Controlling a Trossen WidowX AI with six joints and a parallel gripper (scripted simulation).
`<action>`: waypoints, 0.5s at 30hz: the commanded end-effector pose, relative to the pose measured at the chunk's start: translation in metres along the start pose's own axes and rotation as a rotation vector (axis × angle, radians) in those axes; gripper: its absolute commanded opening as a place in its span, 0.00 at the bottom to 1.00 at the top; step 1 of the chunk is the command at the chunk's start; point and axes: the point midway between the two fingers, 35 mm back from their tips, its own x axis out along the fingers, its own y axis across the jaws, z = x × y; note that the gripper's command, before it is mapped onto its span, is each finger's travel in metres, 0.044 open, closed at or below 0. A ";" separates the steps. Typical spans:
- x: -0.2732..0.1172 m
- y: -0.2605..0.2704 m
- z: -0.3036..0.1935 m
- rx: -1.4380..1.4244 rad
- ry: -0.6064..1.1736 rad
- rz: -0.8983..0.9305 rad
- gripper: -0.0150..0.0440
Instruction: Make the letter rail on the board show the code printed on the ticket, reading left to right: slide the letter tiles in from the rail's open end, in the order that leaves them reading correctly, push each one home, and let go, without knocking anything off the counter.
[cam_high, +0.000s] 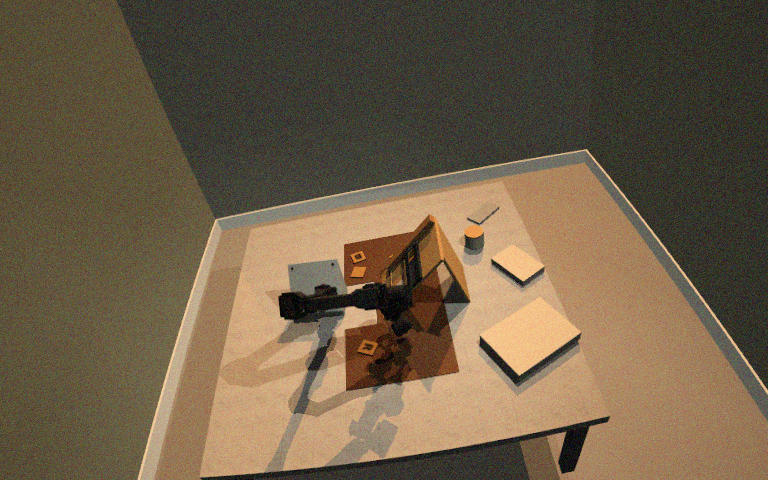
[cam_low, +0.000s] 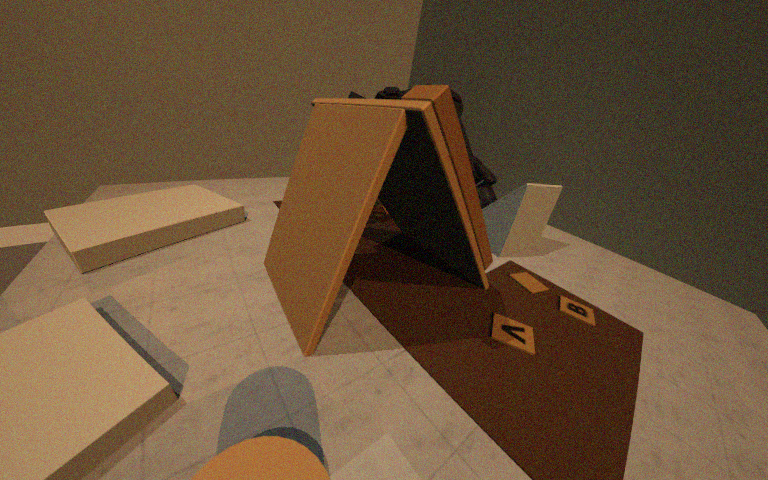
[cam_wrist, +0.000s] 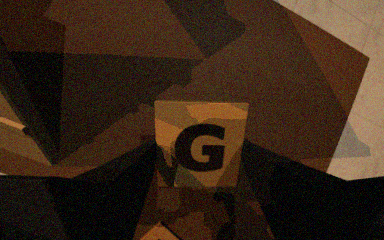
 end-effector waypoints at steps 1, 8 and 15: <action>-0.008 -0.001 0.012 0.074 -0.079 -0.026 0.25; -0.030 -0.006 0.038 0.204 -0.247 -0.072 0.25; -0.057 -0.012 0.061 0.331 -0.436 -0.101 0.25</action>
